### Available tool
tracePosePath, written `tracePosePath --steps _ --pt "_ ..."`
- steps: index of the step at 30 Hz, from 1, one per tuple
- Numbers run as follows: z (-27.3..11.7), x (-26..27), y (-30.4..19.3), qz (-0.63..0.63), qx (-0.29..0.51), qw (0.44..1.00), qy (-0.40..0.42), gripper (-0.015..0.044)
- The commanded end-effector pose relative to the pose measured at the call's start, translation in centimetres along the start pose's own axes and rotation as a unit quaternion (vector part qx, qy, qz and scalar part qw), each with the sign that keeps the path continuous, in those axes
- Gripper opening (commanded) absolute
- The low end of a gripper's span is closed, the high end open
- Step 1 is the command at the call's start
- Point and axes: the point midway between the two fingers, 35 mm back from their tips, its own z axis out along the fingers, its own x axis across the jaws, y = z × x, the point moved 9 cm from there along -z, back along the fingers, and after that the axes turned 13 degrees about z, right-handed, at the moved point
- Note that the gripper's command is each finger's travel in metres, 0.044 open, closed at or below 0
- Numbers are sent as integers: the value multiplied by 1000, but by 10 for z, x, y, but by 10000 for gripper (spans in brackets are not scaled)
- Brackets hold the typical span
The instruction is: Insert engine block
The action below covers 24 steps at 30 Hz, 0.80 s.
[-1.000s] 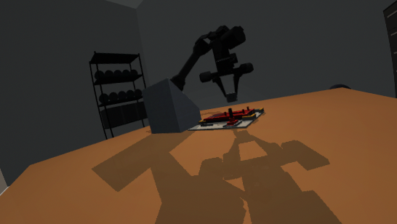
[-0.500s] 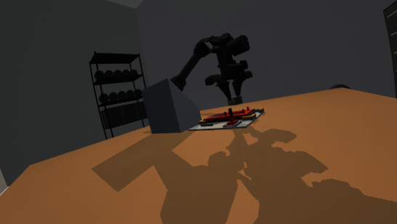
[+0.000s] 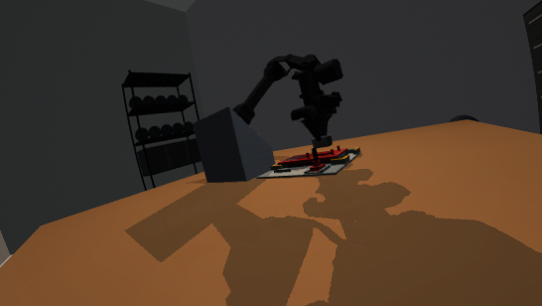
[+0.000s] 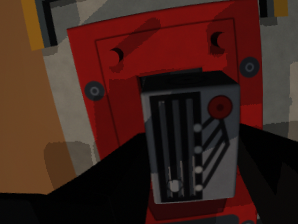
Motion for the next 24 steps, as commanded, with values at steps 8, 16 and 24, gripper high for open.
tracePosePath --steps 8,16,24 --pt "3 2 -3 -42 2 999 3 159" --pt "3 2 -4 -44 2 999 3 159" --pt "3 2 -4 -38 2 999 3 159"
